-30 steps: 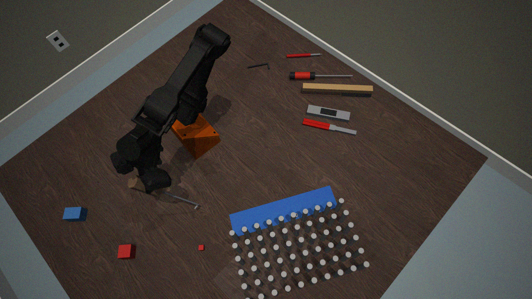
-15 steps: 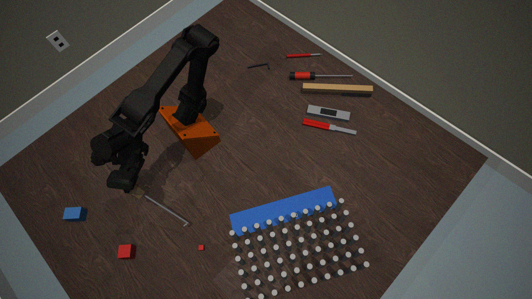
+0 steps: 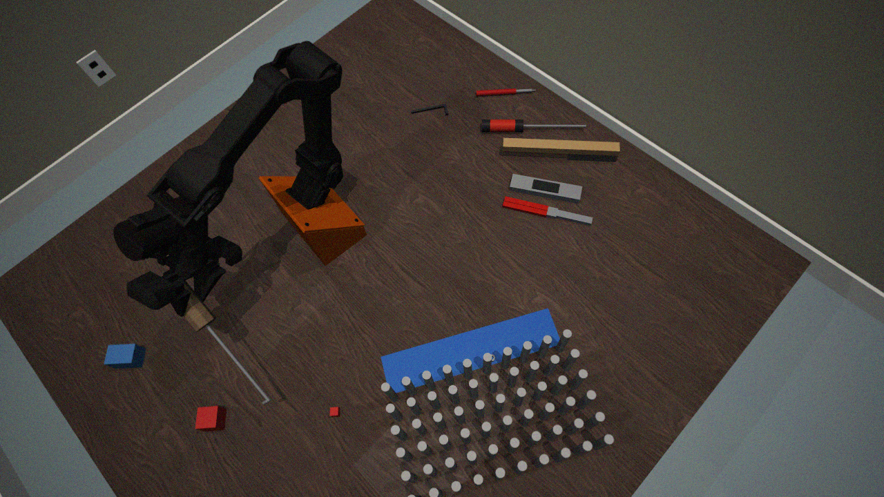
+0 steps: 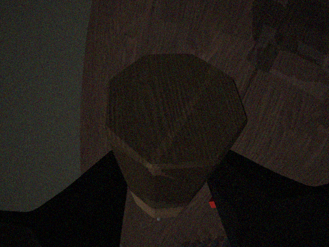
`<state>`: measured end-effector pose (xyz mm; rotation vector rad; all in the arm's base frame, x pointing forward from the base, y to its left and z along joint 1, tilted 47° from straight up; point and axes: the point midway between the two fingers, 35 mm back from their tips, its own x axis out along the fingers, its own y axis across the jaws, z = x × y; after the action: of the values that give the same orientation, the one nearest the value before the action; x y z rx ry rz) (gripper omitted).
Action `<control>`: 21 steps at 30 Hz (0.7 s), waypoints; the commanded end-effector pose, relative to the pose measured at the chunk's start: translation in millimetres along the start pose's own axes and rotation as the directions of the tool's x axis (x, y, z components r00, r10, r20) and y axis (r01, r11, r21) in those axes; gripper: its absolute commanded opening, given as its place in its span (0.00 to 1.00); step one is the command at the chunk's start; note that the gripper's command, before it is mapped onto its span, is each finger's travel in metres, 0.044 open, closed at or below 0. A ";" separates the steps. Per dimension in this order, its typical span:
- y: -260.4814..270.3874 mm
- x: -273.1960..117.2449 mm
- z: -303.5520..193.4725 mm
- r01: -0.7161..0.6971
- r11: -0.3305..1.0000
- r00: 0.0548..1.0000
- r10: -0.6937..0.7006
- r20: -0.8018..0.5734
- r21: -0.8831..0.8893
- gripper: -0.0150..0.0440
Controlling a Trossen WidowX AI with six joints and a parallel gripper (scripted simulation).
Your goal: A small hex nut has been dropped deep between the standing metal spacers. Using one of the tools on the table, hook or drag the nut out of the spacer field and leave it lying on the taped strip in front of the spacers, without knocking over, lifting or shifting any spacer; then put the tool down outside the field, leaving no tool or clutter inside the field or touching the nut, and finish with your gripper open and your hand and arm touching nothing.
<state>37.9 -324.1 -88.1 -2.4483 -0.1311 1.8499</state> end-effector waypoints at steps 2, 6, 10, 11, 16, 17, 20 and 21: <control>3.6 4.1 17.3 -0.004 0.985 1.000 0.004 0.003 0.174 0.25; 3.2 8.7 30.4 0.002 0.951 1.000 -0.002 0.000 0.308 0.25; 2.1 13.3 43.3 0.008 0.900 1.000 -0.007 -0.003 0.436 0.25; 1.8 14.5 46.5 0.009 0.884 1.000 -0.009 -0.004 0.467 0.25; -0.5 20.5 62.3 0.018 0.791 1.000 -0.015 -0.010 0.612 0.25; -1.0 21.7 65.4 0.019 0.769 1.000 -0.016 -0.011 0.639 0.25; -3.4 25.7 75.1 0.027 0.703 1.000 -0.021 -0.017 0.711 0.25; -4.3 27.0 78.3 0.030 0.679 1.000 -0.023 -0.020 0.733 0.25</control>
<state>-20.4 -316.0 -129.2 -1.9263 0.4192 1.5053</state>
